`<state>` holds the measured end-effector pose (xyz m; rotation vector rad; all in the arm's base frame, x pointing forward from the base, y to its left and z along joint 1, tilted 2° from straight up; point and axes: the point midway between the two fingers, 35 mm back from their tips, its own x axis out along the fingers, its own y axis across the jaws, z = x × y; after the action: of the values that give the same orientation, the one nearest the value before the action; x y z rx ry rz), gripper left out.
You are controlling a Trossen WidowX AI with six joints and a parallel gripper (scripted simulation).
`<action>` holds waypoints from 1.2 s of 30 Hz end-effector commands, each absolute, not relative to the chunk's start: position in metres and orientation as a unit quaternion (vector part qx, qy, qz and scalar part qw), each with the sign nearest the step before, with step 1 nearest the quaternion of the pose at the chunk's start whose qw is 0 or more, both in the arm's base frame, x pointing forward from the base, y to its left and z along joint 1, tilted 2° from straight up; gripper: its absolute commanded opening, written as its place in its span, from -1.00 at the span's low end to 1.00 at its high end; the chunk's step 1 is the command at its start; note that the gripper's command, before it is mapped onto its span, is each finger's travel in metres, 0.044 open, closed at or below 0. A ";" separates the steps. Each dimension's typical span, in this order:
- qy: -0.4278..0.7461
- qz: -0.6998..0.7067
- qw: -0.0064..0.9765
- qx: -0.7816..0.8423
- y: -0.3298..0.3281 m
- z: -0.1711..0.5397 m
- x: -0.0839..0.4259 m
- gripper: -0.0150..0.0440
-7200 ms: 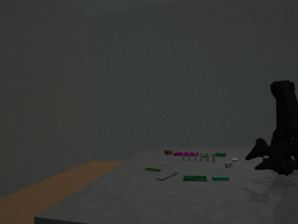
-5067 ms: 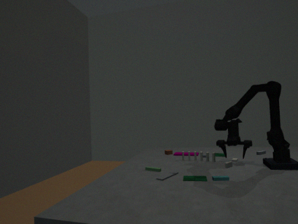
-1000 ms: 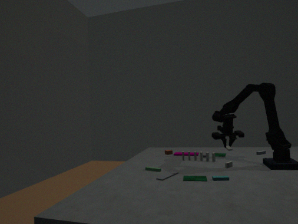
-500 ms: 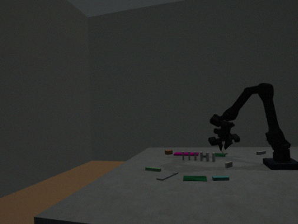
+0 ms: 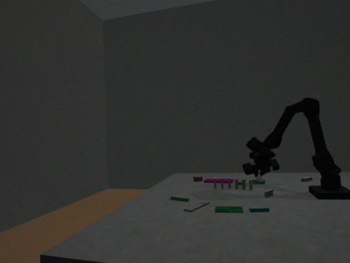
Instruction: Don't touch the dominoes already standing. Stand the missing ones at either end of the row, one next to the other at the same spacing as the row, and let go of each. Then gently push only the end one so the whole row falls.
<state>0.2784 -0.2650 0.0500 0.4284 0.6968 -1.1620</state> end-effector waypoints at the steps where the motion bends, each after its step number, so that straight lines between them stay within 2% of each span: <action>1: 0.294 -0.543 0.765 0.185 -0.263 0.048 0.280 -0.13; 16: 0.203 -0.576 0.781 0.127 -0.250 0.045 0.275 -0.13; 36: 0.073 -0.614 0.782 0.086 -0.218 0.058 0.243 -0.13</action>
<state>0.2520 -0.2242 0.0572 0.2002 0.1856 -1.3113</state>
